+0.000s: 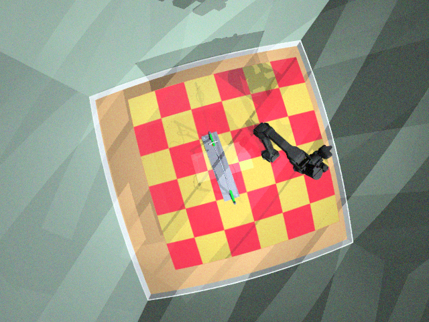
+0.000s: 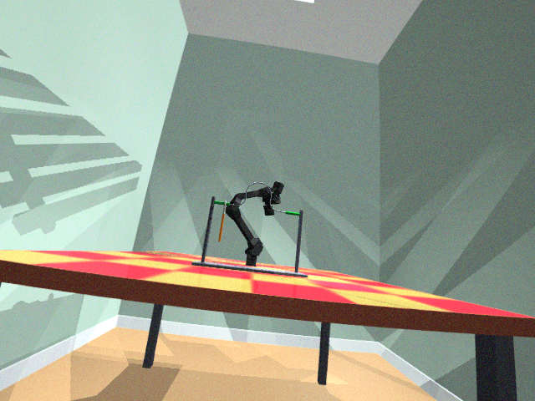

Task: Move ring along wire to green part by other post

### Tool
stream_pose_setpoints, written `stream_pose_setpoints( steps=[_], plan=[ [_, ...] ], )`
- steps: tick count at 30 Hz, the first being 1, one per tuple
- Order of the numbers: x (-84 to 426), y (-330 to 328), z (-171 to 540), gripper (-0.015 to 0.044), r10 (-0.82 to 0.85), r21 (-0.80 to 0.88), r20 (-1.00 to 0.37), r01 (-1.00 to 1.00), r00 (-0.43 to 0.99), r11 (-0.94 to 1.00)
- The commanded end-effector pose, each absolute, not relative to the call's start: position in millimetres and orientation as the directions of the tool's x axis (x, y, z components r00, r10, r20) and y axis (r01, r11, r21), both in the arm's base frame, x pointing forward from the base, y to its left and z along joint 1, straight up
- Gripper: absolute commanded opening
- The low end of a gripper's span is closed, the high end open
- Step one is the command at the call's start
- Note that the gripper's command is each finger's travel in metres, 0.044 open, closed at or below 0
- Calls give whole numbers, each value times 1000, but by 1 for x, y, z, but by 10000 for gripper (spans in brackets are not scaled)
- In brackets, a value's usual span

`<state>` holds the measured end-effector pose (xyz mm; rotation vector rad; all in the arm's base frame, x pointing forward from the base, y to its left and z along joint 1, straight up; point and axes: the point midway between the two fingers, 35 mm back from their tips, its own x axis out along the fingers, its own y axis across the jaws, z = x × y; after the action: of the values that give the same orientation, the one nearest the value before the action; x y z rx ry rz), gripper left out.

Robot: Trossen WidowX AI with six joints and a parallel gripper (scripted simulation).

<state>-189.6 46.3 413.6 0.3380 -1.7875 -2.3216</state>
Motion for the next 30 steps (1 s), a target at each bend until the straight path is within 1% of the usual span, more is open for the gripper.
stream_pose_setpoints(
  steps=[1, 8, 15, 22, 30],
  plan=[
    [-189, 90, 402, 160, -146, 960, -72, -29, -987, -278],
    [-169, 157, 382, 160, 88, 947, -85, -108, -993, -304],
    [-130, 215, 361, 160, 311, 931, -95, -195, -946, -309],
    [-76, 259, 337, 160, 511, 913, -102, -284, -854, -294],
    [-2, 288, 308, 160, 708, 889, -110, -387, -697, -243]
  ],
)
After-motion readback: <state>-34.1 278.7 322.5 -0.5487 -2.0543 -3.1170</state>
